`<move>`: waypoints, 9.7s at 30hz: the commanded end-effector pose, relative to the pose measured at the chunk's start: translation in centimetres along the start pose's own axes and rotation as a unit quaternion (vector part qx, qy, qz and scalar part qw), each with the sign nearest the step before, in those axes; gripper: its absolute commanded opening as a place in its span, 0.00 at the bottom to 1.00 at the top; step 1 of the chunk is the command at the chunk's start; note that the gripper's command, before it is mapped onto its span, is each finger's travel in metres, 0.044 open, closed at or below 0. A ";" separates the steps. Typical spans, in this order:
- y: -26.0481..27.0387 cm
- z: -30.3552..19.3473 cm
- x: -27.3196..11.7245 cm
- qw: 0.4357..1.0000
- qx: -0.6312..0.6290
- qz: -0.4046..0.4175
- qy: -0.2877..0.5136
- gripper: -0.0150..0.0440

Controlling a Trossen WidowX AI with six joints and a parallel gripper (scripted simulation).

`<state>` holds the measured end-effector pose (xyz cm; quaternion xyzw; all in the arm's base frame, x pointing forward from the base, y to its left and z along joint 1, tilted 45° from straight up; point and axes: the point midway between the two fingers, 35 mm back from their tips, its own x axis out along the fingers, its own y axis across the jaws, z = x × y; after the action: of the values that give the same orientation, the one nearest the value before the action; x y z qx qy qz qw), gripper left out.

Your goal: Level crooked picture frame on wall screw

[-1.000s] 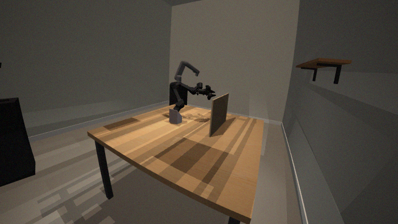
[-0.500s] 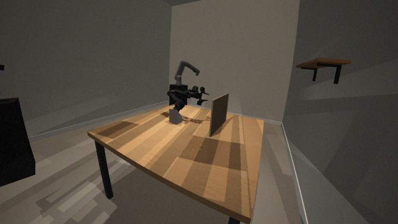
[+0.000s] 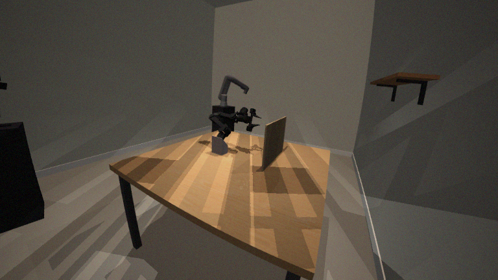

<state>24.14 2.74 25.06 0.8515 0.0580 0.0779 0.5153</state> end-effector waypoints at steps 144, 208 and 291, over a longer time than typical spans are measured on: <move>-5.9 -0.8 8.5 1.000 0.004 0.003 -0.001 0.69; -5.9 -0.8 11.7 1.000 0.004 0.004 -0.001 0.33; -4.9 -0.5 11.7 1.000 0.003 0.004 -0.001 0.25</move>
<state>35.40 7.78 21.59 0.8523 0.0599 0.0769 0.5139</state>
